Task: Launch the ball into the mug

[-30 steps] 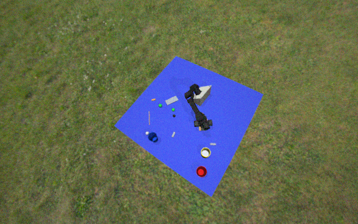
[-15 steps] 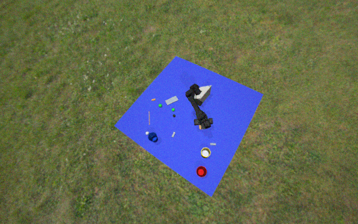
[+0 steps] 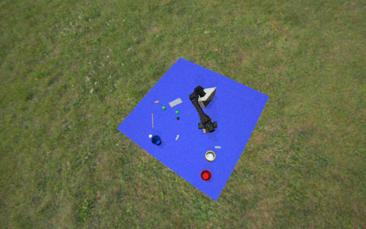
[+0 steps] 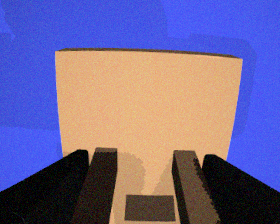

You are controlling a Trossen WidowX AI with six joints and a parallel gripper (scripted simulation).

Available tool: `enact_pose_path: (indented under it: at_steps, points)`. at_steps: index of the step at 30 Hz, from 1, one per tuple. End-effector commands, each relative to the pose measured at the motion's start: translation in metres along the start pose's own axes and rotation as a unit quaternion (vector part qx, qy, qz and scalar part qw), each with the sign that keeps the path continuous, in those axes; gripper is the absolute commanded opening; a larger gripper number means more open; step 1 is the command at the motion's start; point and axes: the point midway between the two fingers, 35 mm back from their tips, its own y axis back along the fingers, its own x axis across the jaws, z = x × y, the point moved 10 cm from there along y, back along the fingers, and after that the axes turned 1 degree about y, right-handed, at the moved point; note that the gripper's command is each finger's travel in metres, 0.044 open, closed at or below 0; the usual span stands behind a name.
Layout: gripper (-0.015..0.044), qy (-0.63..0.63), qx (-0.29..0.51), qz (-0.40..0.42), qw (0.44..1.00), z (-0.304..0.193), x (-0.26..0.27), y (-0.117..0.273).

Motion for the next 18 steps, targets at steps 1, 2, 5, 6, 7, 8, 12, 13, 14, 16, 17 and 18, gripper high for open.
enact_pose_path:
  at_steps: [1, 2, 5, 6, 7, 8, 12, 13, 14, 16, 17, 18]
  points:
    - [0.0, 0.005, -0.004, -0.003, 1.0, 0.0, 0.001, -0.004]
    - [0.0, 0.005, -0.004, -0.003, 1.0, 0.0, 0.001, -0.006]
    - [0.0, 0.005, -0.004, -0.004, 1.0, -0.001, 0.001, -0.011]
    - [0.0, 0.005, -0.004, -0.004, 1.0, -0.001, 0.001, -0.012]
    - [0.0, 0.005, -0.004, -0.004, 1.0, -0.001, 0.001, -0.014]
    - [0.0, 0.005, -0.004, -0.004, 1.0, -0.001, 0.001, -0.016]
    - [0.0, 0.006, -0.004, -0.004, 1.0, -0.001, 0.0, -0.022]
    - [0.0, 0.0, -0.001, 0.0, 1.0, 0.0, -0.001, -0.019]
    - [0.0, 0.0, -0.001, 0.0, 1.0, 0.0, -0.001, -0.019]
    - [0.0, 0.0, -0.001, 0.0, 1.0, 0.0, -0.001, -0.019]
    - [0.0, 0.0, -0.001, 0.0, 1.0, 0.0, -0.001, -0.019]
    - [0.0, 0.0, -0.001, 0.0, 1.0, 0.0, -0.001, -0.019]
